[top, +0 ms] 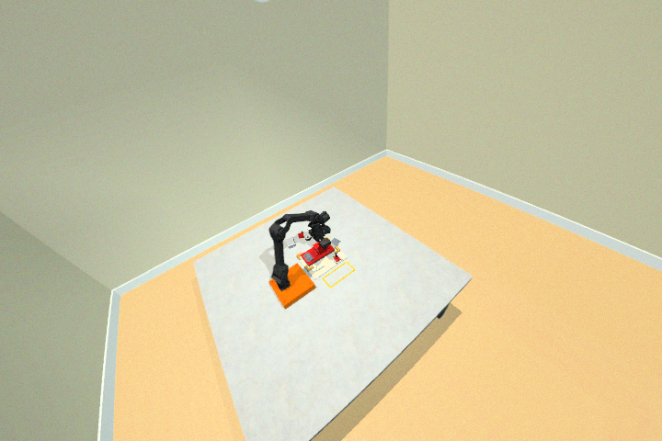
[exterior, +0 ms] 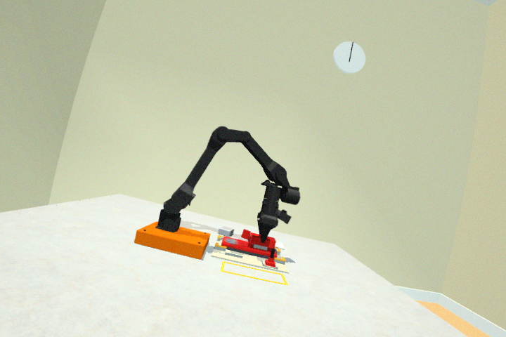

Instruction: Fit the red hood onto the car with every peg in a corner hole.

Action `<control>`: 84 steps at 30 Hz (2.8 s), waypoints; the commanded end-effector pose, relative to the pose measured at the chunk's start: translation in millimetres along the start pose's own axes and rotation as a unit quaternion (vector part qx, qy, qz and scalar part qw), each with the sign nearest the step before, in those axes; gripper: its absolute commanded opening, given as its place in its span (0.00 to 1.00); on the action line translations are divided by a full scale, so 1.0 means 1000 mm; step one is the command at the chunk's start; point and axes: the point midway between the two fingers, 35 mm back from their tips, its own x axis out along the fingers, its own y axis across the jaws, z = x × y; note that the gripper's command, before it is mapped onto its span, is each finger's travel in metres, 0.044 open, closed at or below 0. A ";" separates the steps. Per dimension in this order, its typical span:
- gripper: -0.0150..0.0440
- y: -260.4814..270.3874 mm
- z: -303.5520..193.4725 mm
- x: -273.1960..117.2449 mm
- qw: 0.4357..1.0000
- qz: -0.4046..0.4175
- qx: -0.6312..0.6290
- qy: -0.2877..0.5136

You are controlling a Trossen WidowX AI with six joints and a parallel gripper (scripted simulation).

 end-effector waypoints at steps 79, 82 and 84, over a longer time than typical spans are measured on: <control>0.25 0.001 -0.001 0.008 1.000 0.004 0.000 -0.002; 0.25 0.001 -0.001 0.009 1.000 0.004 0.000 -0.001; 0.25 0.001 -0.001 0.010 1.000 0.004 0.000 -0.001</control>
